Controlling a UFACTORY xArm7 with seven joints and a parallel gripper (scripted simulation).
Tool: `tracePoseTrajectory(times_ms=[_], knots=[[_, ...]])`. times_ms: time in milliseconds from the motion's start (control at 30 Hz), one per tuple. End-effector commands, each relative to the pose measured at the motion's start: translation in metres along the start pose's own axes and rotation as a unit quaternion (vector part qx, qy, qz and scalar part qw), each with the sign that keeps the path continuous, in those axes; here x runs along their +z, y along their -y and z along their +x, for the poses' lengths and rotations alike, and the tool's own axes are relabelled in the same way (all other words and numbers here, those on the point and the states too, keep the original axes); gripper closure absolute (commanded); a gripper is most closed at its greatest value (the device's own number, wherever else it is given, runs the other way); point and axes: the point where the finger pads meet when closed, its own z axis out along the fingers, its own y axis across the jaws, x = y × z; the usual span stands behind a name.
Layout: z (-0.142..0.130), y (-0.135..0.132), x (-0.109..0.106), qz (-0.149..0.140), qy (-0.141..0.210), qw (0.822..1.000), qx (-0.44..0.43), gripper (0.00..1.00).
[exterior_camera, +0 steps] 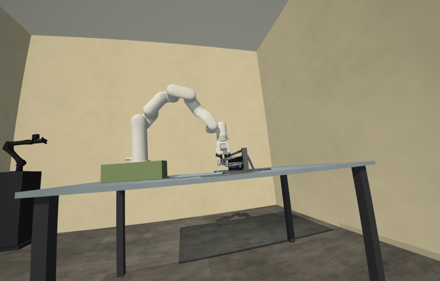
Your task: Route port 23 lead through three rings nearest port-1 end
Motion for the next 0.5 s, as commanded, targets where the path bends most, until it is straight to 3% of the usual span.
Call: tracePoseTrajectory(times_ms=[0,467], knots=[[0.0001,0.0019,-0.0020,0.002,0.000,1.000,0.000,1.00],[0.0001,0.0070,-0.0020,0.002,0.000,1.000,0.000,1.00]])
